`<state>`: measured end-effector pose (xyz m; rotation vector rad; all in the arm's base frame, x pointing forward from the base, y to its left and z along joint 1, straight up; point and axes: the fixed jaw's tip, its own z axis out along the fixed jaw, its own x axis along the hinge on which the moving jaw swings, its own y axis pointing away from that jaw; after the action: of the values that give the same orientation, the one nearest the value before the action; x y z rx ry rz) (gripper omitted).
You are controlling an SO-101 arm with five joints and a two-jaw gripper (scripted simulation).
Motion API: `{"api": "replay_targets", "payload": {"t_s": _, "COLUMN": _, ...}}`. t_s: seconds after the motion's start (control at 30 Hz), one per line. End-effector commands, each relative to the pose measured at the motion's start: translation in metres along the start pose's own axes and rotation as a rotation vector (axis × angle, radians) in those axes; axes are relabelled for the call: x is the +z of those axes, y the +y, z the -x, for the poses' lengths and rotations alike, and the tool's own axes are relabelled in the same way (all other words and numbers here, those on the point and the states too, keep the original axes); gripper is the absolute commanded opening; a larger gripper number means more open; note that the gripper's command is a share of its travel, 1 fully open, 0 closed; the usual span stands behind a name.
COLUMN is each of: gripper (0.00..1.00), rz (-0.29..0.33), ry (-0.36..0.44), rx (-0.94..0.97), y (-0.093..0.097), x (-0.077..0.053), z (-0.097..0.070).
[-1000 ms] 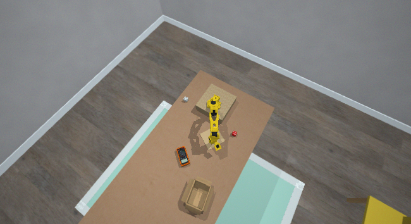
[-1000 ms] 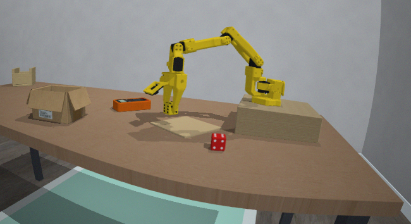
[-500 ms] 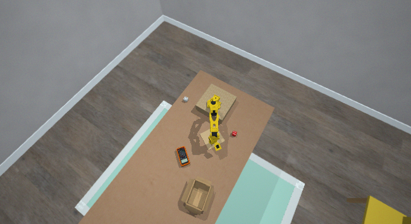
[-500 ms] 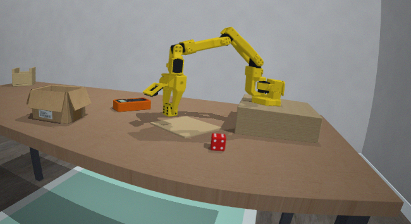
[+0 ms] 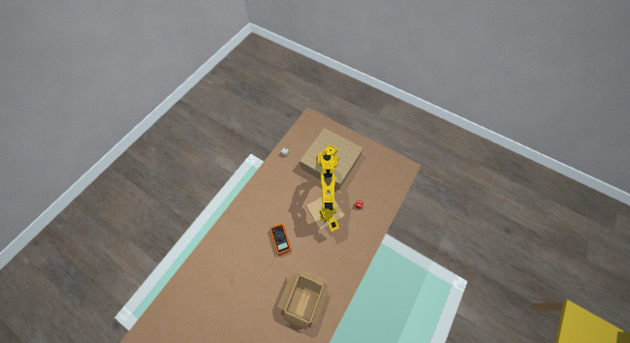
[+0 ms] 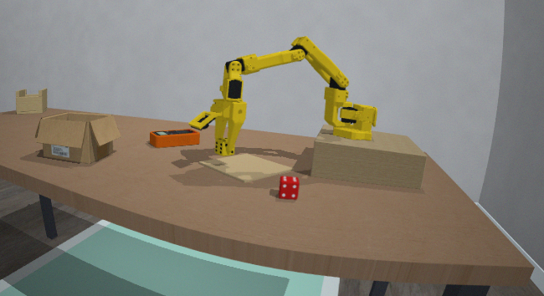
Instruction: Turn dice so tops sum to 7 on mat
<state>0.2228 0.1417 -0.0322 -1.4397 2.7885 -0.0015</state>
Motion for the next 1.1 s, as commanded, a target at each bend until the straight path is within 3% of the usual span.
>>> {"api": "replay_targets", "payload": {"t_s": 0.0, "gripper": 0.0, "rz": 0.013, "ry": 0.028, "rx": -0.017, "y": 0.005, "x": 0.009, "z": -0.004}}
{"api": "replay_targets", "payload": {"t_s": 1.07, "gripper": 0.0, "rz": 0.013, "ry": 0.028, "rx": -0.017, "y": 0.005, "x": 0.02, "z": -0.005}}
